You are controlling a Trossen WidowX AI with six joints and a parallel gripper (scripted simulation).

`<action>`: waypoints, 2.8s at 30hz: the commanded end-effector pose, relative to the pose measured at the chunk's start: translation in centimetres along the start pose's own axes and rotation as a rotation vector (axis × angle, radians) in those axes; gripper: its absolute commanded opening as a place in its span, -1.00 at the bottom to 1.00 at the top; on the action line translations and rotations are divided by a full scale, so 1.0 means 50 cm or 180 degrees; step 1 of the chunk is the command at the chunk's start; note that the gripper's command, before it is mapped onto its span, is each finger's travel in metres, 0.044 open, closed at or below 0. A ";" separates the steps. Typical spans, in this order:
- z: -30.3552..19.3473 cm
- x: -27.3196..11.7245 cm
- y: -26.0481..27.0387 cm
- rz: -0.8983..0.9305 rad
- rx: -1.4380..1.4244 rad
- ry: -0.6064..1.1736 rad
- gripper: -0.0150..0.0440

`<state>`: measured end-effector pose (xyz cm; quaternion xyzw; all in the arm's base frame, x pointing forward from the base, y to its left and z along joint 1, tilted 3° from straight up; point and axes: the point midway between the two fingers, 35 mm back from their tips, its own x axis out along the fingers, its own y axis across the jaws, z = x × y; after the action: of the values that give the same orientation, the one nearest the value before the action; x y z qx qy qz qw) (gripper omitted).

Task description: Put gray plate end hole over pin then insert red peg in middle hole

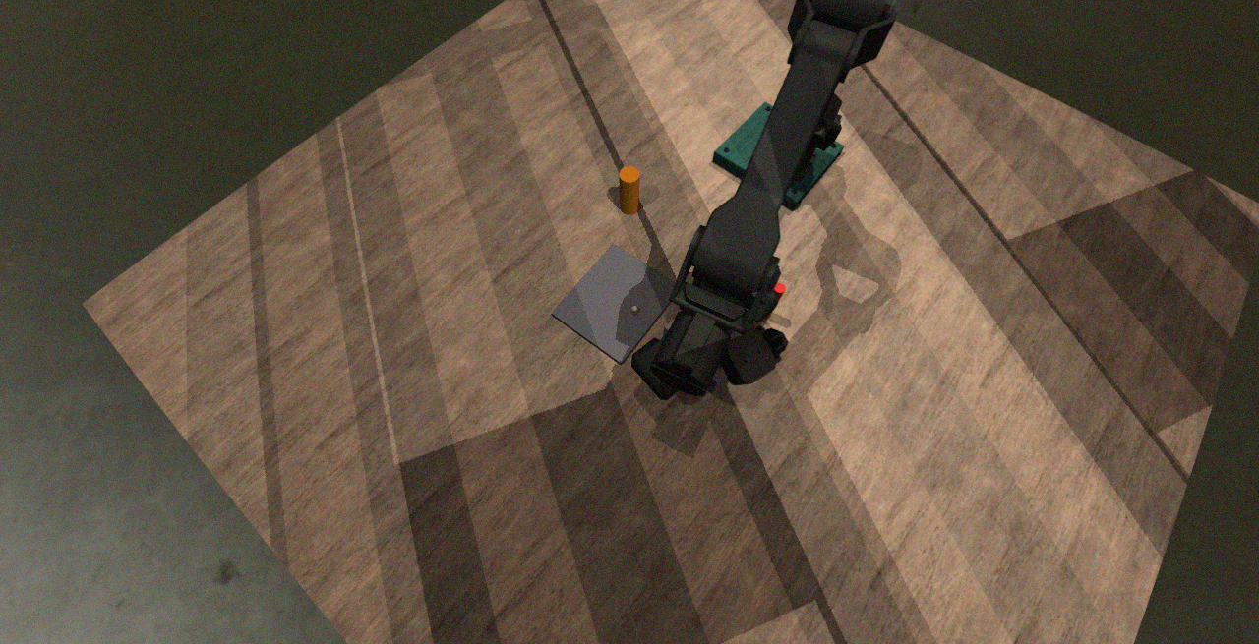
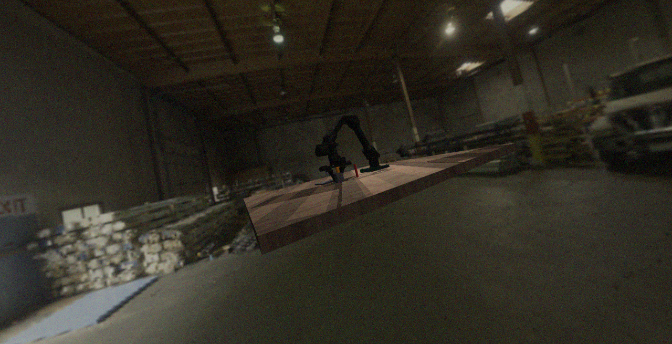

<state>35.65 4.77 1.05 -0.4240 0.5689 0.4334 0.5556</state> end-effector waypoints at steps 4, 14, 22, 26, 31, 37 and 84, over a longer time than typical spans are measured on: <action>0.000 0.002 0.002 0.0014 -0.0011 -0.0007 -0.41; 0.003 -0.019 -0.004 0.0014 -0.0011 -0.0008 -0.49; 0.006 -0.069 -0.016 0.0012 -0.0011 -0.0008 -0.49; 0.007 -0.095 -0.020 0.0011 -0.0011 -0.0008 -0.49; 0.007 -0.127 -0.023 0.0011 -0.0011 -0.0008 -0.49; 0.007 -0.167 -0.025 0.0011 -0.0011 -0.0008 -0.49; -0.146 -0.171 -0.078 0.0005 -0.1542 0.0011 -0.49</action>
<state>37.89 -2.55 10.23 -0.5384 0.4564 0.5468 0.4504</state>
